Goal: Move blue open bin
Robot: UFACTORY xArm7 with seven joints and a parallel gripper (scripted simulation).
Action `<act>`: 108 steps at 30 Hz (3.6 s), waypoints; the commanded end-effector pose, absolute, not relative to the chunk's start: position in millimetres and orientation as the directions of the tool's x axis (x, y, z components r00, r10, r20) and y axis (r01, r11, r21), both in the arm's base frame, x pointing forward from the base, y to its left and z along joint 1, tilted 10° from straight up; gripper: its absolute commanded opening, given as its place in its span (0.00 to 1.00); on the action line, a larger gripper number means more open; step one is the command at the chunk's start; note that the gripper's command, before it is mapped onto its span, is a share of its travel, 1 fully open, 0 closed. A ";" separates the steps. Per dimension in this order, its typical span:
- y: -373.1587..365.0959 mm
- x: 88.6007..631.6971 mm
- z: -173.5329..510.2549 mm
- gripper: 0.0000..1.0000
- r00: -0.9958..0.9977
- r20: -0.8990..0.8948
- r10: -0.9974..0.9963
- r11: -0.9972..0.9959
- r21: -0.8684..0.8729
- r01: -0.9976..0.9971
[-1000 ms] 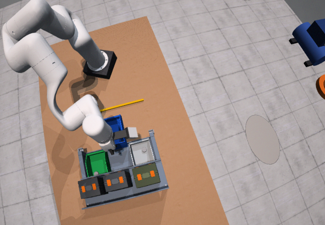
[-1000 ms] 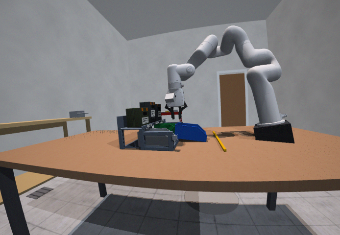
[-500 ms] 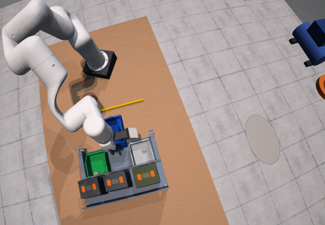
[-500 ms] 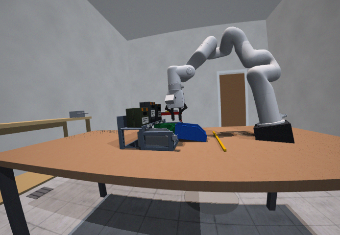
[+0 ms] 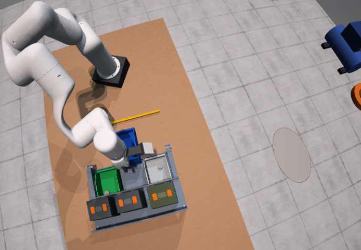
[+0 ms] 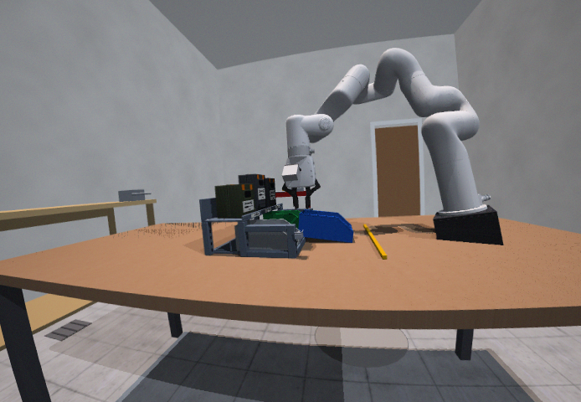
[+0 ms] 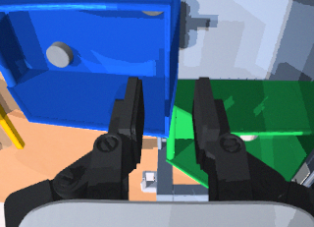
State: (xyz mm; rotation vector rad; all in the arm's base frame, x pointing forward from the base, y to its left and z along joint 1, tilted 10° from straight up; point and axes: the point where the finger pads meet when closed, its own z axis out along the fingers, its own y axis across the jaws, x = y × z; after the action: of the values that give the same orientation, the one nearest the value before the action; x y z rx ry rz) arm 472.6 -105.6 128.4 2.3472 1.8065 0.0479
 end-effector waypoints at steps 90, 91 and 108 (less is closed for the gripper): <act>-109.3 477.1 97.8 0.00 0.261 -0.084 0.962 -0.245 0.164 0.956; -109.3 477.1 97.8 0.00 0.261 -0.084 0.962 -0.245 0.164 0.956; -109.3 477.1 97.8 0.00 0.261 -0.084 0.962 -0.245 0.164 0.956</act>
State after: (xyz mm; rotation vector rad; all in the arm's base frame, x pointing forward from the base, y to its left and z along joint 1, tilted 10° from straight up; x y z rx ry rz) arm 475.9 -109.4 96.4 2.3477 1.8066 0.0471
